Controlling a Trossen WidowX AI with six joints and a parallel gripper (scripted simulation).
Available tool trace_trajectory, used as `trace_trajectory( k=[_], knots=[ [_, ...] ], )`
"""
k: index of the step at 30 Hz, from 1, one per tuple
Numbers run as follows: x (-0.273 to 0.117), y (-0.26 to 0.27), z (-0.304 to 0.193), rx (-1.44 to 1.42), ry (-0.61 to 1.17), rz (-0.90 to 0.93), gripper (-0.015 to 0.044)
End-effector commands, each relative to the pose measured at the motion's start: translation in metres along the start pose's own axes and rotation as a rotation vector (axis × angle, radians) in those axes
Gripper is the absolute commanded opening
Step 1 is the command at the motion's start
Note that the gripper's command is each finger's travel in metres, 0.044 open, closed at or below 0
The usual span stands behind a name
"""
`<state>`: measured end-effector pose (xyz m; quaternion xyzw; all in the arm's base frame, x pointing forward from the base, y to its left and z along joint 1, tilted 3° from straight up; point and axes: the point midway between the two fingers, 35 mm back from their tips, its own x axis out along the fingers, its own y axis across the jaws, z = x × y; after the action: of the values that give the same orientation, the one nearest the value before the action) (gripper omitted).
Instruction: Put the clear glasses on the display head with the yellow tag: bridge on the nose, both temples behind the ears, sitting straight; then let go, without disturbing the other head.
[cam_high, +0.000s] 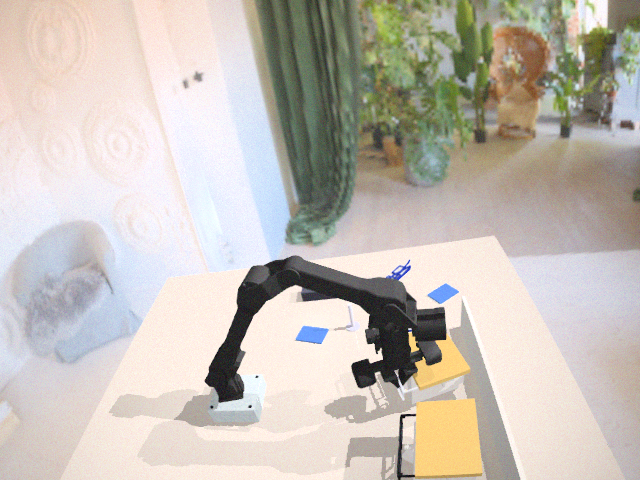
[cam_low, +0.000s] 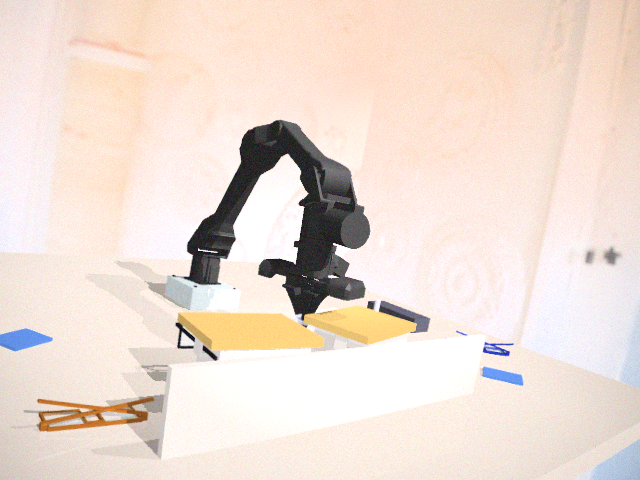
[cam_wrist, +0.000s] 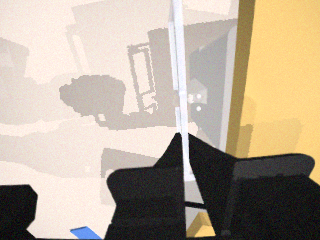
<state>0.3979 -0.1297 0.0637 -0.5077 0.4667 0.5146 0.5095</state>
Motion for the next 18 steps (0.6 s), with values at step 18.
trace_trajectory(
  k=[18],
  knots=[
    [0.006, 0.0006, 0.0005, 0.004, -0.007, 0.007, 0.0]
  ],
)
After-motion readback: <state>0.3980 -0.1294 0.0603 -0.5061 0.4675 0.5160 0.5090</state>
